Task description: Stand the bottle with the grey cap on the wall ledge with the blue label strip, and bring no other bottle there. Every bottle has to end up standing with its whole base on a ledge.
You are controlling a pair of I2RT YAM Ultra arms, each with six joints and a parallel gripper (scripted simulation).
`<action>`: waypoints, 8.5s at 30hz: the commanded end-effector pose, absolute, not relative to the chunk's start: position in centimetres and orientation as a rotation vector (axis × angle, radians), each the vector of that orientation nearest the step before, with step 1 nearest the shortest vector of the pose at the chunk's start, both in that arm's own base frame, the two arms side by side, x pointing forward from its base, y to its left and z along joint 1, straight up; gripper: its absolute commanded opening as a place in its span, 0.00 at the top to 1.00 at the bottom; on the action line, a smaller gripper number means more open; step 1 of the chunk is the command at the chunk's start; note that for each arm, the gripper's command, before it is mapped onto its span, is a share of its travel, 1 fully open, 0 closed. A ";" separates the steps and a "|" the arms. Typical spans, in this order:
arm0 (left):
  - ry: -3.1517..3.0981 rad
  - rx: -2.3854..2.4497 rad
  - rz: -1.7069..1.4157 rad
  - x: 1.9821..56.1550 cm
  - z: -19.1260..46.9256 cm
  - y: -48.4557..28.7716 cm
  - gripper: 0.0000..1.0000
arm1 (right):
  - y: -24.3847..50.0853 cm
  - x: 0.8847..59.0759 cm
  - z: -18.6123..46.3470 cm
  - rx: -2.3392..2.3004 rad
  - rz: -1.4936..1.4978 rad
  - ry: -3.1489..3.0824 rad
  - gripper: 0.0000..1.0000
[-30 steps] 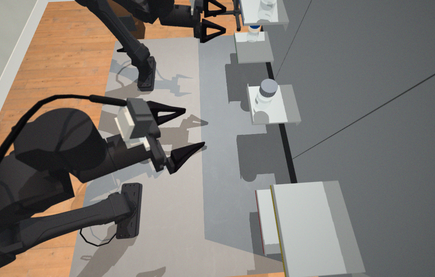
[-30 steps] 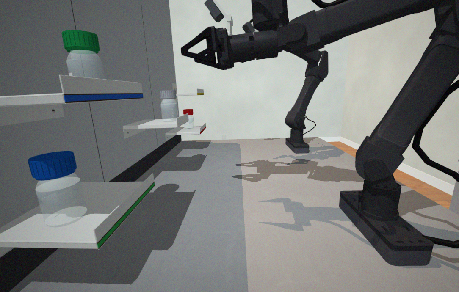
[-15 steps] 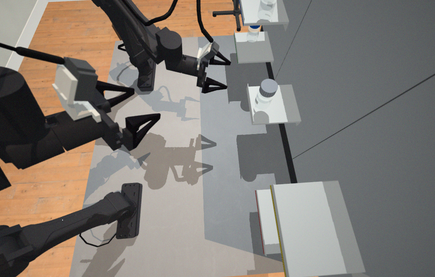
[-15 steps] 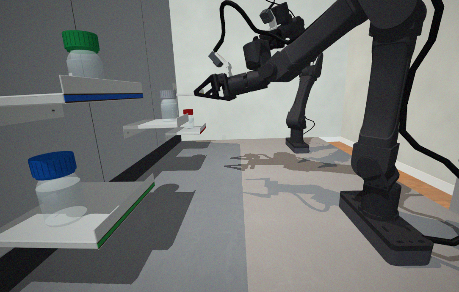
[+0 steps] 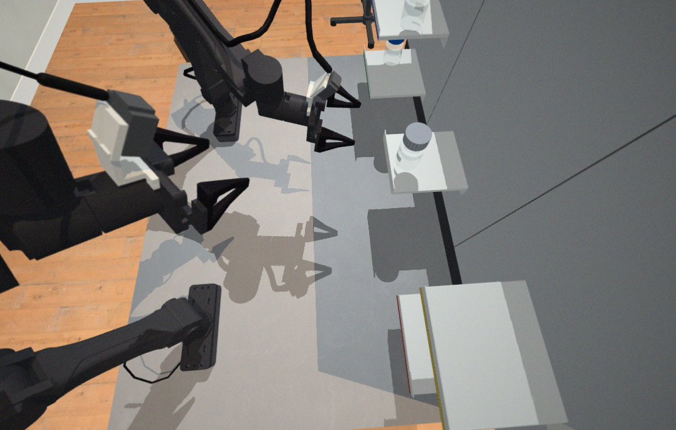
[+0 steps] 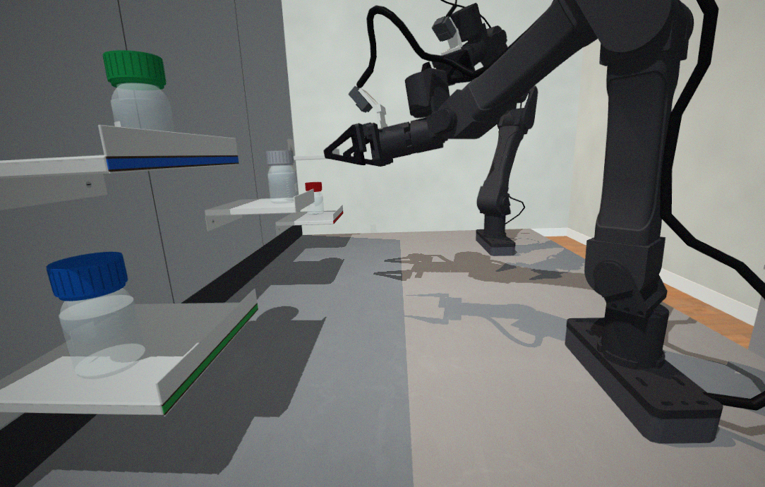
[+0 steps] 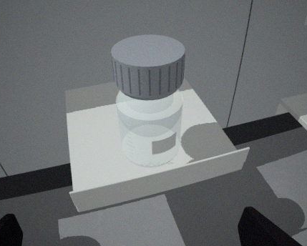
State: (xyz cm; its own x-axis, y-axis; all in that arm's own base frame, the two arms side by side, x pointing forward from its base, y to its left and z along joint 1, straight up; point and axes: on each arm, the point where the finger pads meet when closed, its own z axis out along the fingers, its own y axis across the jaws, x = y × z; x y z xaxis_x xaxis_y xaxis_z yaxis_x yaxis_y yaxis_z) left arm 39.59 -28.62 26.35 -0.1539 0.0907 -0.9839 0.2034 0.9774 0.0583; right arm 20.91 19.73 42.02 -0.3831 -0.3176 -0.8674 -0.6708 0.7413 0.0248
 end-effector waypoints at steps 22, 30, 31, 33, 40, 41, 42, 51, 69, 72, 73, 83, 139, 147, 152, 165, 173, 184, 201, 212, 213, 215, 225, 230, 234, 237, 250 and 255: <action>1.523 0.201 -0.227 47.5 27.9 -31.5 0.06 | 19.6 20.7 42.2 -0.754 0.467 1.994 0.11; 1.532 0.196 -0.218 47.6 27.8 -31.4 0.06 | 19.6 20.7 42.2 -0.754 0.467 1.994 0.11; 1.532 0.196 -0.218 47.6 27.8 -31.4 0.06 | 19.6 20.7 42.2 -0.754 0.467 1.994 0.11; 1.532 0.196 -0.218 47.6 27.8 -31.4 0.06 | 19.6 20.7 42.2 -0.754 0.467 1.994 0.11; 1.542 0.205 -0.217 48.1 28.5 -31.6 0.06 | 19.6 20.7 42.2 -0.754 0.467 1.994 0.11; 1.545 0.207 -0.215 48.3 28.6 -31.6 0.06 | 19.6 20.7 42.2 -0.754 0.467 1.994 0.11; 1.549 0.209 -0.213 48.5 28.6 -31.8 0.06 | 19.6 20.7 42.2 -0.754 0.467 1.994 0.11; 1.550 0.209 -0.213 49.5 29.2 -32.1 0.06 | 19.6 20.7 42.2 -0.754 0.467 1.994 0.11; 1.549 0.209 -0.213 51.8 29.2 -32.7 0.06 | 19.6 20.7 42.2 -0.754 0.467 1.994 0.11; 1.549 0.209 -0.213 52.3 29.2 -32.8 0.06 | 19.6 20.7 42.2 -0.754 0.467 1.994 0.11; 1.549 0.209 -0.213 52.4 29.2 -32.9 0.06 | 19.6 20.7 42.2 -0.754 0.467 1.994 0.11; 1.541 0.205 -0.217 52.5 29.8 -32.9 0.06 | 19.6 20.7 42.2 -0.754 0.467 1.994 0.11; 1.627 0.251 -0.187 51.9 38.8 -32.9 0.51 | 19.6 20.7 42.2 -0.754 0.467 1.994 0.11; 1.507 0.258 -0.287 50.3 43.8 -26.8 0.51 | 19.6 20.7 42.2 -0.754 0.467 1.994 0.11; 1.511 0.284 -0.301 49.3 43.6 -22.6 0.51 | 19.6 20.7 42.2 -0.754 0.467 1.994 0.11; 1.533 0.312 -0.304 45.2 42.7 -3.1 0.51 | 19.6 20.7 42.2 -0.754 0.467 1.994 0.11; 1.525 0.275 -0.246 44.4 43.2 5.2 0.51 | 19.6 20.7 42.2 -0.754 0.467 1.994 0.11; 1.545 0.235 -0.180 43.8 43.5 10.1 0.51 | 19.6 20.7 42.2 -0.754 0.467 1.994 0.11; 1.564 -0.120 0.087 43.5 43.2 10.9 0.51 | 19.6 20.7 42.2 -0.754 0.467 1.994 0.11; 1.548 -0.099 0.079 43.7 43.1 9.7 0.51 | 19.6 20.7 42.2 -0.754 0.467 1.994 0.11; 1.569 -0.104 0.076 43.7 42.4 9.8 0.51 | 19.6 20.7 42.2 -0.754 0.467 1.994 0.11; 1.571 -0.105 0.077 43.7 42.3 9.8 0.51 | 19.6 20.7 42.2 -0.754 0.467 1.994 0.11; 1.562 -0.104 0.080 43.7 43.5 9.9 0.51 | 19.6 20.7 42.2 -0.754 0.467 1.994 0.11; 1.574 -0.110 0.081 43.3 44.8 10.1 0.51 | 19.6 20.7 42.2 -0.754 0.467 1.994 0.11; 1.547 -0.105 0.086 43.3 45.5 10.1 0.51 | 19.6 20.7 42.2 -0.754 0.467 1.994 0.11; 1.544 -0.111 0.093 43.3 45.6 10.2 0.51 | 19.6 20.7 42.2 -0.754 0.467 1.994 0.11; 1.534 -0.098 0.083 47.1 45.3 10.3 0.51 | 19.6 20.7 42.2 -0.754 0.467 1.994 0.11; 1.503 -0.101 0.097 48.3 45.9 10.6 0.51 | 19.6 20.7 42.2 -0.754 0.467 1.994 0.11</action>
State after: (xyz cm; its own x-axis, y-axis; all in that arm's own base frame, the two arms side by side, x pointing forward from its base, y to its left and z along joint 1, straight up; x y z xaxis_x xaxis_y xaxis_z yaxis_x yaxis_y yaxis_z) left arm 48.08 10.84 40.28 -0.0845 -0.0386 -0.9957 -0.1246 0.9918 -0.0279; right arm 20.90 19.72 41.98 -0.3840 -0.3185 -0.8666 -0.6707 0.7413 0.0248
